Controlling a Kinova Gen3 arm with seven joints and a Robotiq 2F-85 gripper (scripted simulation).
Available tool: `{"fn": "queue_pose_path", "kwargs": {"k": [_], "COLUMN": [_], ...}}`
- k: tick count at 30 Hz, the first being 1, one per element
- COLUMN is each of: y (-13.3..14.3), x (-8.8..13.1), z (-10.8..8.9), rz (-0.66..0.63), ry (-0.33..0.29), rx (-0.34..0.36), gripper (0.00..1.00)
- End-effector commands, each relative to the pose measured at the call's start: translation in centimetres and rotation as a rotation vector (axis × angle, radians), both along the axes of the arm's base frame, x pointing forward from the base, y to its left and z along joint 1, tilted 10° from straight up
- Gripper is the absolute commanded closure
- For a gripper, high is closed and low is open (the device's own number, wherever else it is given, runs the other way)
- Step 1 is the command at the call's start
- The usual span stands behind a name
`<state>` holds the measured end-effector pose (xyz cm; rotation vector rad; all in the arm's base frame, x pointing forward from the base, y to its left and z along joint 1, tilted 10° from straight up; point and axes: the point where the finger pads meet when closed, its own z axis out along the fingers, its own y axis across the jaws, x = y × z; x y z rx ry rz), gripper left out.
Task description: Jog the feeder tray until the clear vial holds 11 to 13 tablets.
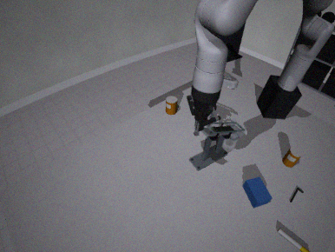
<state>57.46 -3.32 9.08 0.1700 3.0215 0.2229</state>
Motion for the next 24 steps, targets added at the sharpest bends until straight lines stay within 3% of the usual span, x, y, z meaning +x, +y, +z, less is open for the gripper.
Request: {"fn": "queue_pose_path", "kwargs": {"k": [1,8,16,24], "y": [0.0,0.0,0.5,0.4], "x": [0.1,0.0,-2.5,-2.0], "z": [0.0,-0.1,-1.5,-1.1], "rz": [0.0,0.0,0.0,0.0], "ry": [-0.001,-0.001,-0.001,-0.001], "rx": [0.0,0.0,0.0,0.0], "gripper": [1.0,1.0,1.0,1.0]}}
